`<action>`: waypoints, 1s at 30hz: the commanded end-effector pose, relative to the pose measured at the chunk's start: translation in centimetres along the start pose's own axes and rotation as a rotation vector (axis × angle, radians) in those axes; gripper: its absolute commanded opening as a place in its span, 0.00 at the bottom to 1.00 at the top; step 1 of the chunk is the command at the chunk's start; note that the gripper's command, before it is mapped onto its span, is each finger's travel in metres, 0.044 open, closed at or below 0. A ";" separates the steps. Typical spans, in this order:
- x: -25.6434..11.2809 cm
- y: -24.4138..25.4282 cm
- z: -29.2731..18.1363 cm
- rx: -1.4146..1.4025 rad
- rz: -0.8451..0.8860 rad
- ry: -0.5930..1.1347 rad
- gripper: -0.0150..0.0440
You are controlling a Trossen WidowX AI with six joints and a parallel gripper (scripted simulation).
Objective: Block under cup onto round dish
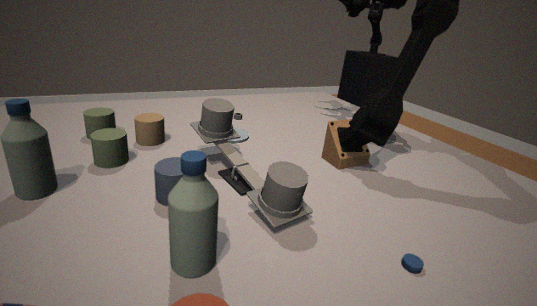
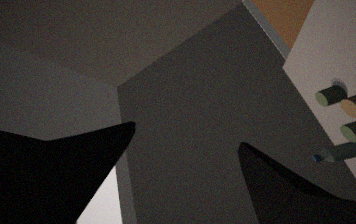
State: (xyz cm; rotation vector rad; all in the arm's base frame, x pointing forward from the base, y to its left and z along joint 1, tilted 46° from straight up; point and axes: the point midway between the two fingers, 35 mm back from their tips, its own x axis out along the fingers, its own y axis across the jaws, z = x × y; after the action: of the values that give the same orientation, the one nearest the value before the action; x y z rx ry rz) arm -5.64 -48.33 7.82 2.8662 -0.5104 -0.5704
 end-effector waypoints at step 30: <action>9.7 -13.9 -9.9 -0.970 -0.400 0.210 1.00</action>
State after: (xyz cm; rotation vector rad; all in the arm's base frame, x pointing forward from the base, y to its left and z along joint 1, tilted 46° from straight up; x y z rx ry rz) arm 9.82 -39.15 9.98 2.1033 0.2690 -0.4268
